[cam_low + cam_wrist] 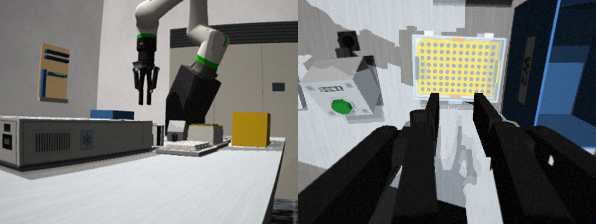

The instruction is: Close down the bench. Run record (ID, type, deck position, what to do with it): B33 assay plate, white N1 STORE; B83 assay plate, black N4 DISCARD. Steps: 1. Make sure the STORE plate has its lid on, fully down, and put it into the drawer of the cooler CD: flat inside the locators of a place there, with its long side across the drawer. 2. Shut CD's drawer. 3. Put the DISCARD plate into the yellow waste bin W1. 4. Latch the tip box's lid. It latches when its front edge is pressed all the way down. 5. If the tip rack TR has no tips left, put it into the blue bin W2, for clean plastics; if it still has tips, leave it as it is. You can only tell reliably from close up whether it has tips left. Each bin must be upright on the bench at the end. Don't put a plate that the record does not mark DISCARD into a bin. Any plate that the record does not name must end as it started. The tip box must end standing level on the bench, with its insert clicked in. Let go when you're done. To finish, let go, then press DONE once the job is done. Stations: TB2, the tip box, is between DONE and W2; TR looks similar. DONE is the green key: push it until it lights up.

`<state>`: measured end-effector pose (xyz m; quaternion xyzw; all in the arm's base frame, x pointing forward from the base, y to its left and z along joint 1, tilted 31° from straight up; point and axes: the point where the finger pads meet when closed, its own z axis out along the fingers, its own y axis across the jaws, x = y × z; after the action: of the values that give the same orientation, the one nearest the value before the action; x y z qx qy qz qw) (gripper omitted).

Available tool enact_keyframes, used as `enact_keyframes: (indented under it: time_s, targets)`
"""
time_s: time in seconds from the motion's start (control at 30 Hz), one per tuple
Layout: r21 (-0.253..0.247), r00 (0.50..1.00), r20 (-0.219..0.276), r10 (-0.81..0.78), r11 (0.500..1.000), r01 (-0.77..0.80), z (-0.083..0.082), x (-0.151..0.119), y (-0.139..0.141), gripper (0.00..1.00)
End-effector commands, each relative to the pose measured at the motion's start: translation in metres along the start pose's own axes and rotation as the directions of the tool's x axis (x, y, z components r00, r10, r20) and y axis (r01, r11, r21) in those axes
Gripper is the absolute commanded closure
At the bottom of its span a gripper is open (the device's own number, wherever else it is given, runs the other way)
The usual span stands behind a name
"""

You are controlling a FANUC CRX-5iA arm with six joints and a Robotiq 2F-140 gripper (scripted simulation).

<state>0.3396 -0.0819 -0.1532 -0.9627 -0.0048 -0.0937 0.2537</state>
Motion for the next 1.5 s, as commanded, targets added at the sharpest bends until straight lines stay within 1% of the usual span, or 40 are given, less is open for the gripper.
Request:
enact_keyframes:
  time_s: [0.0,0.13,0.2,0.7,0.77,1.27,1.33,1.47]
  targets:
    - [-0.001,1.000,-0.001,-0.004,1.000,0.004,0.001,0.011,-0.005,0.12]
    - [-0.001,1.000,-0.001,-0.004,1.000,0.004,0.003,0.026,-0.012,0.12]
    - [-0.001,1.000,-0.001,-0.004,1.000,0.004,0.003,0.026,-0.012,0.12]
    - [-0.001,1.000,-0.001,-0.004,1.000,0.004,0.010,0.079,-0.039,0.12]
    - [-0.001,1.000,-0.001,-0.004,1.000,0.004,0.010,0.079,-0.039,0.12]
    - [-0.001,1.000,-0.002,-0.004,1.000,0.004,0.017,0.132,-0.067,0.12]
    - [-0.001,1.000,-0.002,-0.004,1.000,0.004,0.017,0.132,-0.067,0.12]
    - [-0.001,1.000,-0.002,-0.004,1.000,0.004,0.019,0.146,-0.074,0.12]
